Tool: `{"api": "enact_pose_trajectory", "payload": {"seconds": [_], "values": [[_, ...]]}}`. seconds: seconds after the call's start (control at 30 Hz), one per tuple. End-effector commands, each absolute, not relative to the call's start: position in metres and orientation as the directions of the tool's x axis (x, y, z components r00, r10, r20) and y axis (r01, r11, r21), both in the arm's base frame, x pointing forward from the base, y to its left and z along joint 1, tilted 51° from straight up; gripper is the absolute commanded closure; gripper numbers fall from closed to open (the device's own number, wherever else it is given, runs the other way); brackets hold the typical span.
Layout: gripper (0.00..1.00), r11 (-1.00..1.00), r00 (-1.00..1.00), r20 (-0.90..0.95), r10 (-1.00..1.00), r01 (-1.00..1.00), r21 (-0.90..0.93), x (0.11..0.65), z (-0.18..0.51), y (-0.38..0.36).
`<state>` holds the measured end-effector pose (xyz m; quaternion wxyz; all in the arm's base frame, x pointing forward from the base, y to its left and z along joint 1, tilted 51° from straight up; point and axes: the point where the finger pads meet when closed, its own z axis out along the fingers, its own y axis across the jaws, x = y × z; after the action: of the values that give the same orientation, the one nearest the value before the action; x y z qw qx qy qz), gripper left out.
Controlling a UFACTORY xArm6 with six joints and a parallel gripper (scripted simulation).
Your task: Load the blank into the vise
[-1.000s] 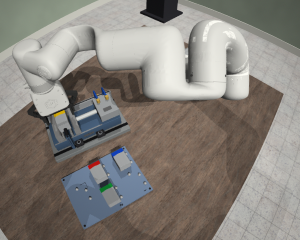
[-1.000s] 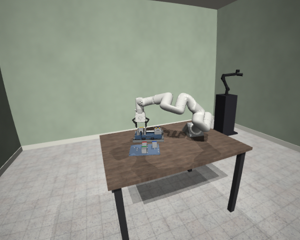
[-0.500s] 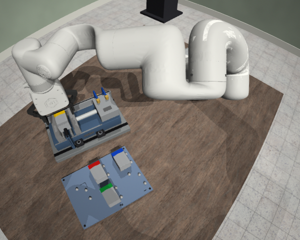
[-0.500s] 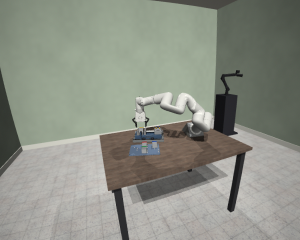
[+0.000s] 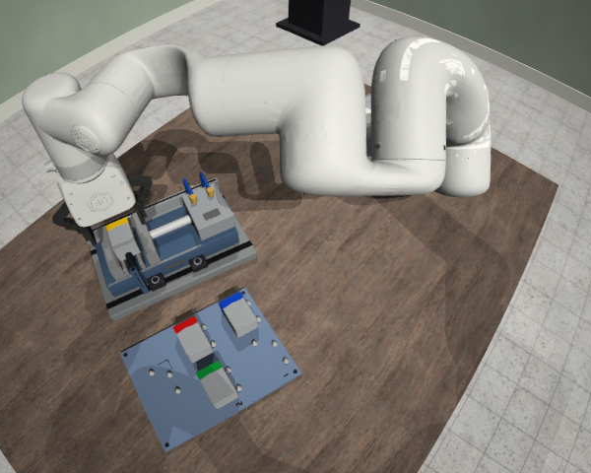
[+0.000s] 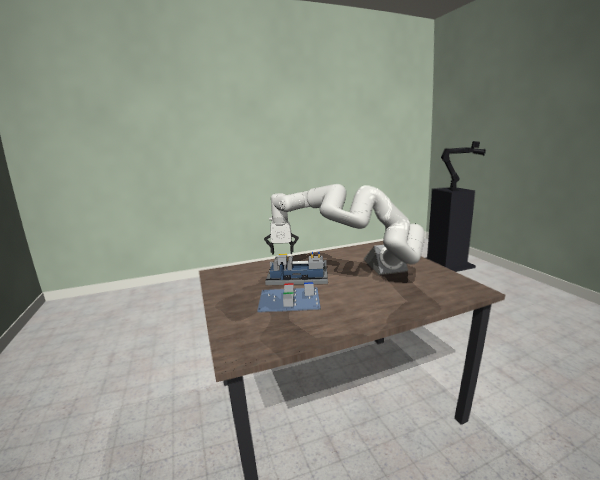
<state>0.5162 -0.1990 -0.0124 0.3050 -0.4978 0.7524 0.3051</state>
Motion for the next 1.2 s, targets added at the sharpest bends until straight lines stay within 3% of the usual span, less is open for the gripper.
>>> {"api": "enact_pose_trajectory", "payload": {"seconds": [0.0,0.63,1.17], "values": [[0.0,0.321,-0.318,-0.762,-0.564,-0.935,0.152,0.517,-0.011,-0.201],[0.0,0.321,-0.318,-0.762,-0.564,-0.935,0.152,0.516,-0.008,-0.204],[0.0,0.321,-0.318,-0.762,-0.564,-0.935,0.152,0.507,0.03,-0.25]]}}
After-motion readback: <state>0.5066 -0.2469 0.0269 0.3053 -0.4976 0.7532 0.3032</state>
